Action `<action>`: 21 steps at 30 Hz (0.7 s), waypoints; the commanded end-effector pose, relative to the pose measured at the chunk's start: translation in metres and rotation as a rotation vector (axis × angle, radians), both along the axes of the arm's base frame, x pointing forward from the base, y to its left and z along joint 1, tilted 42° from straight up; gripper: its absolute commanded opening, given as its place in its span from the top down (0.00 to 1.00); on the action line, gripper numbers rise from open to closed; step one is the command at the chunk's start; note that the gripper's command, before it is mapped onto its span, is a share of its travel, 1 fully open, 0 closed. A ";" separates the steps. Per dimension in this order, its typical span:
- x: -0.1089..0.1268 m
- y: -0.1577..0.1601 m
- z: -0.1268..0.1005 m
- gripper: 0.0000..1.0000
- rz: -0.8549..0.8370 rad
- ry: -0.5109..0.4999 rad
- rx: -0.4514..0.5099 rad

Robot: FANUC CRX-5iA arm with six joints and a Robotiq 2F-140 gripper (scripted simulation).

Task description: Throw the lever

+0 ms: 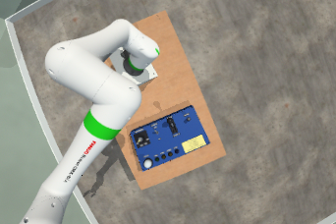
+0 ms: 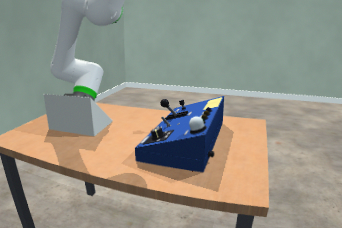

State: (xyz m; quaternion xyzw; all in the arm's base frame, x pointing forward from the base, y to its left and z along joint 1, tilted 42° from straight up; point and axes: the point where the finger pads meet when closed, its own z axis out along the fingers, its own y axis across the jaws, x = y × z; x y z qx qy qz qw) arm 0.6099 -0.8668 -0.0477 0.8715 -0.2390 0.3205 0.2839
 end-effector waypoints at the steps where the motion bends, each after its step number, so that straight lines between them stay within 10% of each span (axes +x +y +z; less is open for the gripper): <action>1: 0.000 0.000 0.001 0.00 0.000 -0.002 -0.003; 21: 0.017 0.038 0.040 0.00 0.050 -0.060 0.053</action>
